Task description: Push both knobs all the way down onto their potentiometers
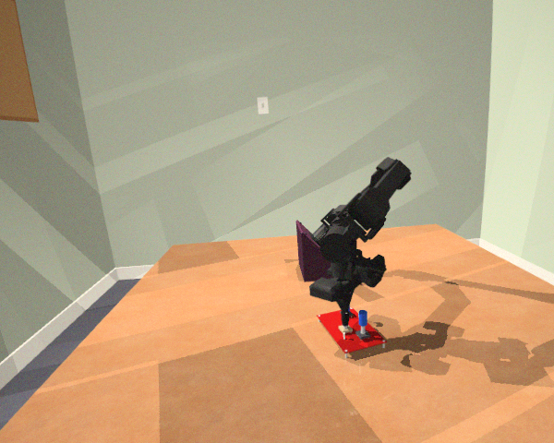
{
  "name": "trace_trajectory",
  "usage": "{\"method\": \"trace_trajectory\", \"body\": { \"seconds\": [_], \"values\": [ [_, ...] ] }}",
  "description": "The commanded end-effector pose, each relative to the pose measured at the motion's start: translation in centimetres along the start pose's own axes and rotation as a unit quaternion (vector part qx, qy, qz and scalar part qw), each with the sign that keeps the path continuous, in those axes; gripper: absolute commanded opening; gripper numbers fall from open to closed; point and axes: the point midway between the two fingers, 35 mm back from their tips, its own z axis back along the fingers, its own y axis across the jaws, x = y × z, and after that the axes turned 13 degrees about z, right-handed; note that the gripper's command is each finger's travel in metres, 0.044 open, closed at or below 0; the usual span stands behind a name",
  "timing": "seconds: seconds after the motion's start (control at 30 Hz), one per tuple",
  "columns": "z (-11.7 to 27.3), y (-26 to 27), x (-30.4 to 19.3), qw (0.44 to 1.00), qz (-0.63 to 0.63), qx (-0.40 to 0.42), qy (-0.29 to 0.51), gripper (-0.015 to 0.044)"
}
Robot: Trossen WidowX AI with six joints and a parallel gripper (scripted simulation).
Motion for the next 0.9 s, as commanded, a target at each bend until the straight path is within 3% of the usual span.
{"method": "trace_trajectory", "body": {
  "seconds": [0.0, 0.77, 0.87],
  "values": [
    [-0.9, 0.0, 0.3, 1.0, 0.007, 0.005, 0.002, 0.0],
    [1.8, 0.0, 0.3, 1.0, 0.007, 0.005, 0.003, 0.0],
    [1.3, 0.1, 0.3, 1.0, 0.004, 0.007, 0.002, 0.0079]
  ]
}}
